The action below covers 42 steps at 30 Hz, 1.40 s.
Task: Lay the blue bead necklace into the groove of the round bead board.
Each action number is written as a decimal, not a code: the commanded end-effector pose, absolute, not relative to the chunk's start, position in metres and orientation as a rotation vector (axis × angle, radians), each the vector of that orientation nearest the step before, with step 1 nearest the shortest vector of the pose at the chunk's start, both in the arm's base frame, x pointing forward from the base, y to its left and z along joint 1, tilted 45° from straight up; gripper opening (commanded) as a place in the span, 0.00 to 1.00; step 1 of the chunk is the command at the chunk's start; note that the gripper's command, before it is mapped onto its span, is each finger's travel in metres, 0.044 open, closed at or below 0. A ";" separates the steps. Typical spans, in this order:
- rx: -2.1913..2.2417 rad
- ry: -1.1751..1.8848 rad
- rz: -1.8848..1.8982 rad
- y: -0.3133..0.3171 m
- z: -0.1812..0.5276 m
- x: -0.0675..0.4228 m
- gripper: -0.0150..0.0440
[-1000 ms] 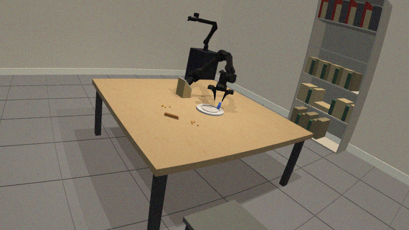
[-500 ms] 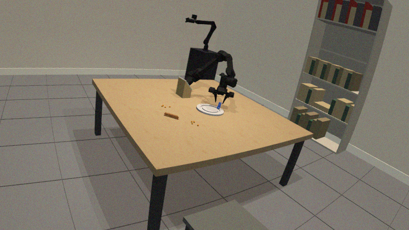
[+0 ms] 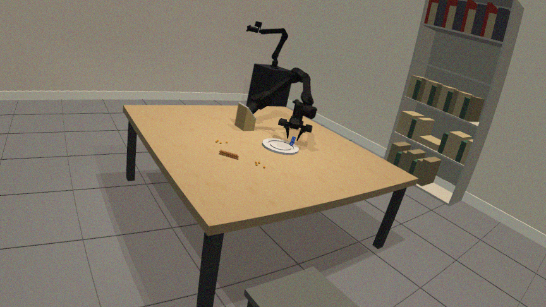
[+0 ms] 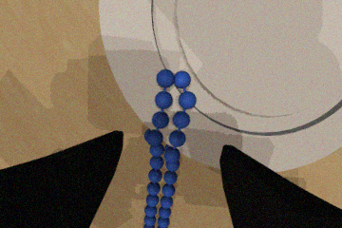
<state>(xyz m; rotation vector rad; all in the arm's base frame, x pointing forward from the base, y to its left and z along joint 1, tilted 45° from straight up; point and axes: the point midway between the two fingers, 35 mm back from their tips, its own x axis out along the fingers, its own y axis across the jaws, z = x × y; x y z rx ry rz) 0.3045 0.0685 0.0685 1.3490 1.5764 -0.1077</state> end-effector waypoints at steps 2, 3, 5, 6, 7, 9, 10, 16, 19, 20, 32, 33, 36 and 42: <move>1.353 1.585 -0.112 0.075 0.061 0.303 0.68; 1.353 1.586 -0.112 0.076 0.060 0.303 0.68; 1.354 1.587 -0.112 0.078 0.058 0.303 0.68; 1.354 1.587 -0.112 0.080 0.057 0.303 0.68; 1.355 1.588 -0.112 0.081 0.056 0.303 0.68; 1.355 1.588 -0.112 0.082 0.054 0.303 0.68; 1.355 1.588 -0.112 0.082 0.054 0.303 0.68; 1.352 1.585 -0.108 0.081 0.056 0.304 0.54; 1.352 1.585 -0.108 0.081 0.056 0.304 0.41; 1.352 1.585 -0.108 0.081 0.056 0.304 0.37; 1.352 1.585 -0.108 0.081 0.056 0.304 0.25; 1.352 1.585 -0.108 0.081 0.056 0.304 0.25; 1.352 1.585 -0.108 0.081 0.056 0.304 0.25; 1.352 1.585 -0.108 0.081 0.056 0.304 0.25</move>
